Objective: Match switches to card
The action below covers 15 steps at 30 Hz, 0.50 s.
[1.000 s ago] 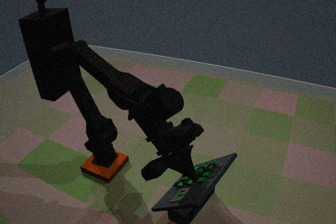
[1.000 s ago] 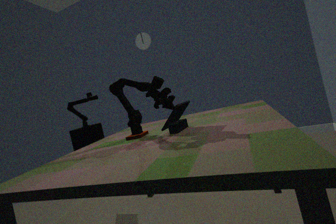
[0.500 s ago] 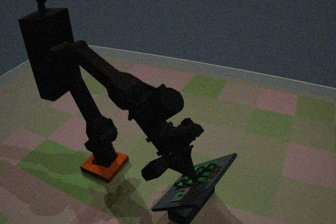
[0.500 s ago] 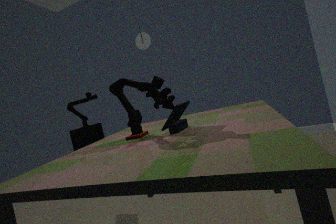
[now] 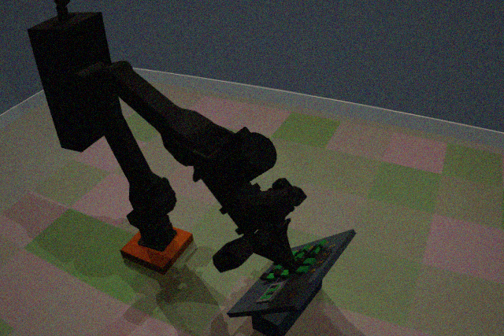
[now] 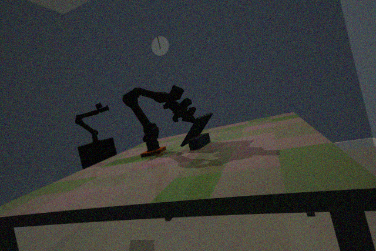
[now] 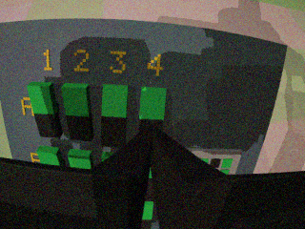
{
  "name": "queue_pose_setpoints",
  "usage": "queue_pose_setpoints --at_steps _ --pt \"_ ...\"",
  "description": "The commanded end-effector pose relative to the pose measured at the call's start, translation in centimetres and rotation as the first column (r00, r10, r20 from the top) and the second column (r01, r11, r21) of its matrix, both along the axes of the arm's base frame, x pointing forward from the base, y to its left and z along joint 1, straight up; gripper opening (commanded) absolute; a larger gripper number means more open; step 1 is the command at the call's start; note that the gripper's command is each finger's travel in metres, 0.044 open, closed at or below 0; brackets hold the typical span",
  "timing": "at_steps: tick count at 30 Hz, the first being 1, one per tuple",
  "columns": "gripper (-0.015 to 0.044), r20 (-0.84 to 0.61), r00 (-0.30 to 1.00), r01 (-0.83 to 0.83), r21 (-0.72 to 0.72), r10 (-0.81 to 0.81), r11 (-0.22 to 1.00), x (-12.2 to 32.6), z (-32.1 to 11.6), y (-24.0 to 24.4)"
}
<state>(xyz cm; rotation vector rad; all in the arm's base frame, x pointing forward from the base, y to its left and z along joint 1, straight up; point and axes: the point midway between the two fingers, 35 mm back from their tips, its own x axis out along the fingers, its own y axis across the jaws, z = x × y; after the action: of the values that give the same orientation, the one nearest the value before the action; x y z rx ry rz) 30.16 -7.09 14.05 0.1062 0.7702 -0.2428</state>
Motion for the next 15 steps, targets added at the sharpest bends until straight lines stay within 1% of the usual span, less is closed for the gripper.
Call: queue_pose_setpoints --at_steps 1,15 --pt "0.0 -0.001 1.0 -0.004 0.0 0.004 1.0 0.02 -0.13 0.02" --pt "0.0 -0.001 1.0 -0.004 0.0 0.004 1.0 0.15 -0.26 -0.01"
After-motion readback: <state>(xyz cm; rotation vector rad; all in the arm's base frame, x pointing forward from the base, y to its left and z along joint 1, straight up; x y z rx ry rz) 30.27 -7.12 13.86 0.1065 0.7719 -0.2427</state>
